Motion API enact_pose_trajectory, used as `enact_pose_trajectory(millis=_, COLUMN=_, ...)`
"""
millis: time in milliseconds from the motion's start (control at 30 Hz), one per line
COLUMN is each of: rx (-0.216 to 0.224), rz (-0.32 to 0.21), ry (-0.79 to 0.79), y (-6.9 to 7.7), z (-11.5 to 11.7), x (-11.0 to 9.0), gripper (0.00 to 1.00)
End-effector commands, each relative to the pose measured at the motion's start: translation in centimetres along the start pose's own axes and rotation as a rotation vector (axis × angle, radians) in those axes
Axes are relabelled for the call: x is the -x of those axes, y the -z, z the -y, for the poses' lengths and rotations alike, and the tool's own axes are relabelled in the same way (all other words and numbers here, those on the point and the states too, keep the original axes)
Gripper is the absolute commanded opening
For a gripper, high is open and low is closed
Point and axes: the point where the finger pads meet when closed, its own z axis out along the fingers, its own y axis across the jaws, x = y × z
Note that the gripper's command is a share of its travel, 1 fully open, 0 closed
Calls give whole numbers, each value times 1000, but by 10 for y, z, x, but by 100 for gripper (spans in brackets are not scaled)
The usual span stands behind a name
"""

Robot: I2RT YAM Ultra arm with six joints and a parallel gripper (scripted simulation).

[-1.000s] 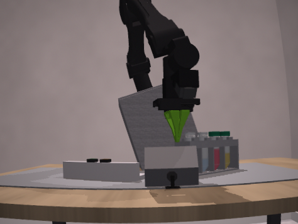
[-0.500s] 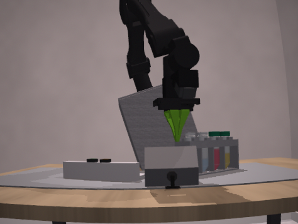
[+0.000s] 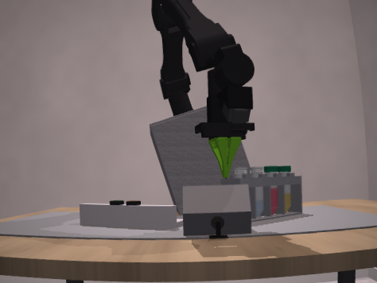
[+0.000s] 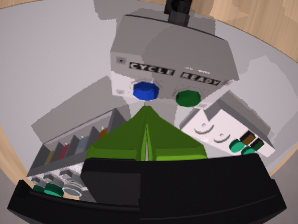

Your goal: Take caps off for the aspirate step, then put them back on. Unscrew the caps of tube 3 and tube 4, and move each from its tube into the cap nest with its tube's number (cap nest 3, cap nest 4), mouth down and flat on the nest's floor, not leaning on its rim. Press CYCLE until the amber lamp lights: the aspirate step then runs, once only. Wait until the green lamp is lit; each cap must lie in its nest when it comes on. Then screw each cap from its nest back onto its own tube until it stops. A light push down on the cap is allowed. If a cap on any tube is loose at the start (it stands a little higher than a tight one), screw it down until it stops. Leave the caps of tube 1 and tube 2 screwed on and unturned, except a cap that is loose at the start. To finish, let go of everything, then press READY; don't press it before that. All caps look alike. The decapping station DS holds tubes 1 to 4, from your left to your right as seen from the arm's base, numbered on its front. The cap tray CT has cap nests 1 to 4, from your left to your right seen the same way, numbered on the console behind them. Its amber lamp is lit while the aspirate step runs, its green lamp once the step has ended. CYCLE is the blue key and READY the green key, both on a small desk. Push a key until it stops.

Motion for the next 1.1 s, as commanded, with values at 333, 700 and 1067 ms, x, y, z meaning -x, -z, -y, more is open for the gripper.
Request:
enact_pose_trajectory(millis=333, rx=0, rz=34, ry=1, y=-5, z=-2, x=11, gripper=0)
enact_pose_trajectory(millis=700, rx=0, rz=34, ry=1, y=-5, z=-2, x=11, gripper=0)
enact_pose_trajectory(millis=1067, rx=0, rz=34, ry=1, y=-7, z=-1, x=10, gripper=0)
